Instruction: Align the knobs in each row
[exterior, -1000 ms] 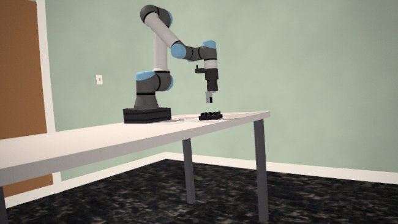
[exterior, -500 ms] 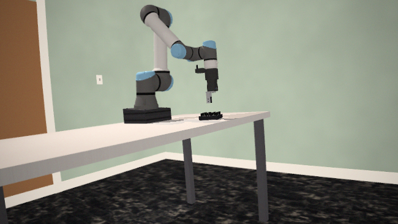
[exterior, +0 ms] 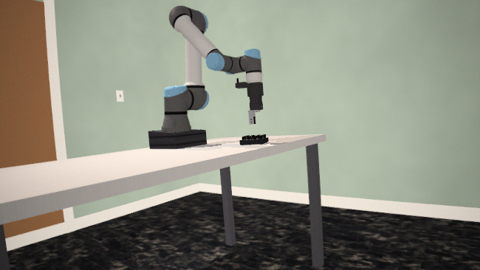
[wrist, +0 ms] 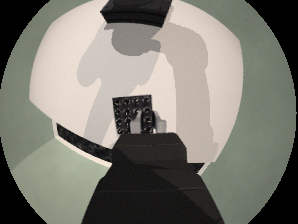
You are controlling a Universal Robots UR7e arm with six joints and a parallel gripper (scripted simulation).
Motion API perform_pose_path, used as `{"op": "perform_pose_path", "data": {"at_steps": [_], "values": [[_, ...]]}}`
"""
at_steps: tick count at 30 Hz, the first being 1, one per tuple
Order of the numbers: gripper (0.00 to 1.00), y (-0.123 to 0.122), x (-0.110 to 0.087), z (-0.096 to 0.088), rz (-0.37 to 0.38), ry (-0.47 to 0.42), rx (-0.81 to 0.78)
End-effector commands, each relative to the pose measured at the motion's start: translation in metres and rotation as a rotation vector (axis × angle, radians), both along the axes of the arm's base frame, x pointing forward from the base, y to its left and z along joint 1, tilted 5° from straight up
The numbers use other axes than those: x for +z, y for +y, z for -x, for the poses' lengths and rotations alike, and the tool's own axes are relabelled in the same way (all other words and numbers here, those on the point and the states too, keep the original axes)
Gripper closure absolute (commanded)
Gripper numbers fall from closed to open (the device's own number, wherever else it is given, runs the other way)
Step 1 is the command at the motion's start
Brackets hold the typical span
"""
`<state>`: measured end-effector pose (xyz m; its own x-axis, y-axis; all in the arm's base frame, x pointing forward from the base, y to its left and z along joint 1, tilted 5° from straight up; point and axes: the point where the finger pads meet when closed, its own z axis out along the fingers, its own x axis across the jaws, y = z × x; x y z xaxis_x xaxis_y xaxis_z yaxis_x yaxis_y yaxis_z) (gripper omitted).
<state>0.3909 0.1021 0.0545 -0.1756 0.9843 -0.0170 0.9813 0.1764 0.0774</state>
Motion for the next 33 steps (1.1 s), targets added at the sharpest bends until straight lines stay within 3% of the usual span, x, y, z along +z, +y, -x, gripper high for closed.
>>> {"op": "perform_pose_path", "data": {"at_steps": [1, 16, 33], "values": [[0.54, 0.0, 0.0, 0.0, 0.0, -0.001, 0.0], [0.54, 0.0, -0.004, -0.001, 0.0, -0.002, 0.0], [0.54, 0.0, -0.022, -0.003, 0.0, -0.002, 0.0]]}}
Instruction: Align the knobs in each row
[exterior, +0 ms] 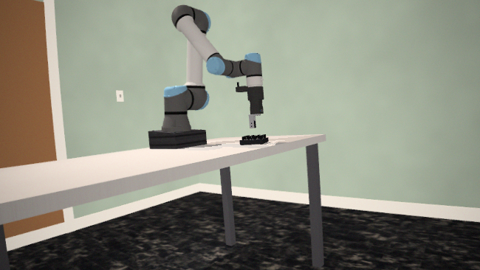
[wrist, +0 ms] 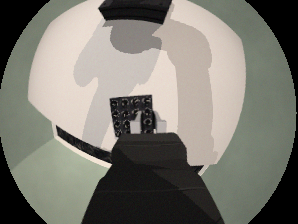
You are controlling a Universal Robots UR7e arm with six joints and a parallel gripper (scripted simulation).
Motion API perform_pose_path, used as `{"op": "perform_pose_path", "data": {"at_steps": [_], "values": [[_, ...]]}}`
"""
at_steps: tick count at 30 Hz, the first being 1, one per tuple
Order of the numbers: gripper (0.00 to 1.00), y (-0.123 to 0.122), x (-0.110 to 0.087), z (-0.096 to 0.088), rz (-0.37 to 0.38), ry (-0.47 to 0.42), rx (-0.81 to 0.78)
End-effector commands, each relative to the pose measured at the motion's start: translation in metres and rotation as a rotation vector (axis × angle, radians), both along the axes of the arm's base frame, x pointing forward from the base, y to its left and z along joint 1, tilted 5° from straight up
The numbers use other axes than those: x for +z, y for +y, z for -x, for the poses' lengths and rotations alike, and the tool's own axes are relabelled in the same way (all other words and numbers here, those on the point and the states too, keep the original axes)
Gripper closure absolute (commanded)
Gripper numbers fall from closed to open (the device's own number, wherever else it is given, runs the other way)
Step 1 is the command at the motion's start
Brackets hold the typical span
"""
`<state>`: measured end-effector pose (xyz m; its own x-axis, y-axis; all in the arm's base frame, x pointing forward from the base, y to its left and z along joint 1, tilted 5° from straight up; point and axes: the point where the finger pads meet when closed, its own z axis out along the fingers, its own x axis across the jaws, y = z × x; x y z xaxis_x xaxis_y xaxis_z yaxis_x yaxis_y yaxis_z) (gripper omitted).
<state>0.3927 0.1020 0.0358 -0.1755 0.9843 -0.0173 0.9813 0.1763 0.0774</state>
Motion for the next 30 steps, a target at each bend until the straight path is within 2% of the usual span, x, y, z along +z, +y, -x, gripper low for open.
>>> {"op": "perform_pose_path", "data": {"at_steps": [1, 15, 30], "values": [[0.54, 0.0, -0.005, -0.001, 0.0, -0.002, 0.0], [0.54, 0.0, -0.021, -0.003, 0.0, -0.002, 0.0], [0.54, 0.0, -0.026, -0.003, 0.0, -0.002, 0.0]]}}
